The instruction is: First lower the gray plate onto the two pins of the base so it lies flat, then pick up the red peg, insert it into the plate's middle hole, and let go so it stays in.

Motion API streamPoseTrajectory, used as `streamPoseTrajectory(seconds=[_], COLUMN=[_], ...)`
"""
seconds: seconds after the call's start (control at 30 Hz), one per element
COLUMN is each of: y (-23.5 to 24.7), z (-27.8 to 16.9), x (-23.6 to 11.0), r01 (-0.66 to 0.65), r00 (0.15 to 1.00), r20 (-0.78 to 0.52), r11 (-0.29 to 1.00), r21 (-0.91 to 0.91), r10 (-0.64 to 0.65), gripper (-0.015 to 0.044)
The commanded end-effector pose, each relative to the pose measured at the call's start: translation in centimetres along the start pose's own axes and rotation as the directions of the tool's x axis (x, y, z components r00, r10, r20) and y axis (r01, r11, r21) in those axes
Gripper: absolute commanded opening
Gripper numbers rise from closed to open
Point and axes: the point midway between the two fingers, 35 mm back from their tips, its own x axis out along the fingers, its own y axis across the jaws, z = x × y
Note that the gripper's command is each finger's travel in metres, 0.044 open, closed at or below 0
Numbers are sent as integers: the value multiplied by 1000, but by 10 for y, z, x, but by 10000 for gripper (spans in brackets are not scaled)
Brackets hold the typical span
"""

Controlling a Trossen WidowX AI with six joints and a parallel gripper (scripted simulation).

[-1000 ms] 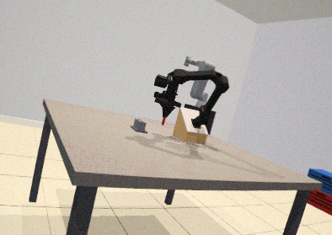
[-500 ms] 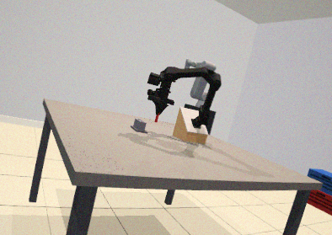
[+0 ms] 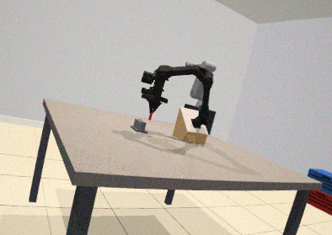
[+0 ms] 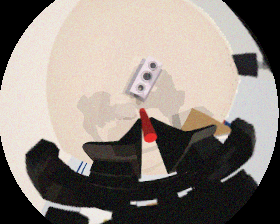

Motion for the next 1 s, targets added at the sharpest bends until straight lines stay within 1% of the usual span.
streamPoseTrajectory(seconds=[0.0, 0.63, 0.97], y=[-3, -18, -18], z=[16, 73, 75], x=[1, 8, 8], r01=[3, 0, 0], r00=[1000, 1000, 1000], r20=[-1, -7, -7], r11=[1000, 1000, 1000], r21=[-2, -6, -6], r10=[-3, 0, 0], gripper=[0, 0, 0])
